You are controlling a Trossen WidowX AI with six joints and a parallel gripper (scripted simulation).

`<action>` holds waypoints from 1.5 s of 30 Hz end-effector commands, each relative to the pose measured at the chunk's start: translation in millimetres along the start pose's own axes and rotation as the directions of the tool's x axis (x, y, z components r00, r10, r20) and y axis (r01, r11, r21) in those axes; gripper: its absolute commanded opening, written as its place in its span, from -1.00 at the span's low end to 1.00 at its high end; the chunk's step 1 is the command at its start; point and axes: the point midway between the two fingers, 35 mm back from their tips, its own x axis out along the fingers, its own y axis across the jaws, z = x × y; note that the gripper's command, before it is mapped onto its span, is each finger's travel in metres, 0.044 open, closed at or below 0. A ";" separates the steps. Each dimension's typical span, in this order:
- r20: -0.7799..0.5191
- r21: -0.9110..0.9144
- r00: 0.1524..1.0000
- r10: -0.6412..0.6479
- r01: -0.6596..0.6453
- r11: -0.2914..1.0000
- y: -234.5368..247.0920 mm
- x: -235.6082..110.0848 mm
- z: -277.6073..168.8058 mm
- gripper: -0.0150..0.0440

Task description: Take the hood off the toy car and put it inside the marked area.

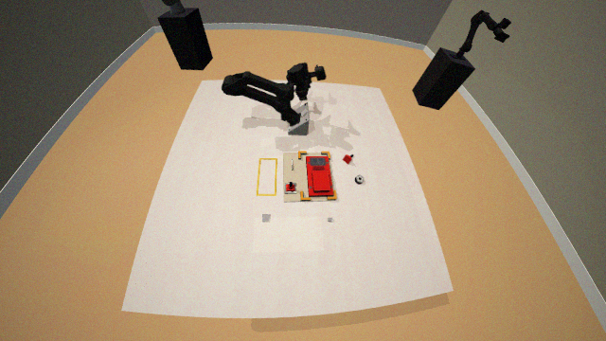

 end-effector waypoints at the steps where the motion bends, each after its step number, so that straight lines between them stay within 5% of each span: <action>1: 0.000 0.003 1.000 -0.005 0.005 1.000 -1.2 -0.2 0.2 1.00; 12: -0.098 0.329 0.914 -0.395 0.404 0.854 -108.5 -35.5 6.7 1.00; 19: -0.293 0.555 0.716 -0.634 0.667 0.497 -186.4 -96.6 -9.6 1.00; 25: -0.514 0.631 0.487 -0.706 0.772 0.073 -231.7 -170.8 -35.1 1.00; 30: -0.700 0.589 0.299 -0.649 0.756 -0.287 -246.1 -239.8 -61.6 1.00; 36: -0.895 0.402 0.112 -0.433 0.625 -0.669 -233.7 -323.9 -94.4 1.00; 45: -0.998 -0.060 -0.027 0.054 0.355 -0.933 -167.6 -432.1 -129.2 1.00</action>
